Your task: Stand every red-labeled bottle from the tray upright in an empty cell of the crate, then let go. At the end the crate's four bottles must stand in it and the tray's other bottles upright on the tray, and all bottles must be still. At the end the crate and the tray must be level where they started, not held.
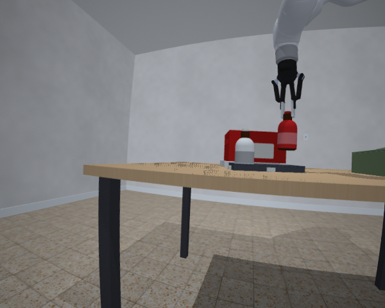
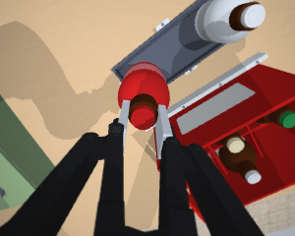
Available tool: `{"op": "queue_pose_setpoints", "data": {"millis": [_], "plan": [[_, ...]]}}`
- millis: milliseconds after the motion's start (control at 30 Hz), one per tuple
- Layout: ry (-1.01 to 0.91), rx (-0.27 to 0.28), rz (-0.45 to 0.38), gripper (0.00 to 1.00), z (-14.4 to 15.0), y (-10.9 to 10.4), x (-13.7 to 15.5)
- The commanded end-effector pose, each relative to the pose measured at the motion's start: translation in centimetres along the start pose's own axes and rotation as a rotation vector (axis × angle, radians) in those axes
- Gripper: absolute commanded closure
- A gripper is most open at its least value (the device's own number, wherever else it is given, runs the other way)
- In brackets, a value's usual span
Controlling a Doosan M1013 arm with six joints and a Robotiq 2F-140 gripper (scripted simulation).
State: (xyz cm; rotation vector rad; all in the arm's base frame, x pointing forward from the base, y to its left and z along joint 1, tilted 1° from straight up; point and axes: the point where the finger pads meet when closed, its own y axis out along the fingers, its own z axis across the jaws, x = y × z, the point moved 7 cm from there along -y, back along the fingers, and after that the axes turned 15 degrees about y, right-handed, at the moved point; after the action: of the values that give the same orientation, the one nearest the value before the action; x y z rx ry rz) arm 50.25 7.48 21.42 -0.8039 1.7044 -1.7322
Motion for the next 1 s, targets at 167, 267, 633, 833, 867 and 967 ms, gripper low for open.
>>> {"op": "queue_pose_setpoints", "data": {"millis": [167, 267, 633, 833, 867, 967], "plan": [[0.000, 0.000, 0.000, 1.00, 0.0, -0.1, 0.0], [0.000, 0.000, 0.000, 1.00, 0.0, -0.1, 0.0], [0.000, 0.000, 0.000, 1.00, 0.0, -0.7, 0.0], [0.000, 0.000, 0.000, 1.00, 0.0, -1.4, 0.0], [0.000, 0.000, 0.000, 1.00, 0.0, -1.5, 0.0], [0.000, 0.000, 0.000, 1.00, 0.0, -1.9, 0.0]]}}
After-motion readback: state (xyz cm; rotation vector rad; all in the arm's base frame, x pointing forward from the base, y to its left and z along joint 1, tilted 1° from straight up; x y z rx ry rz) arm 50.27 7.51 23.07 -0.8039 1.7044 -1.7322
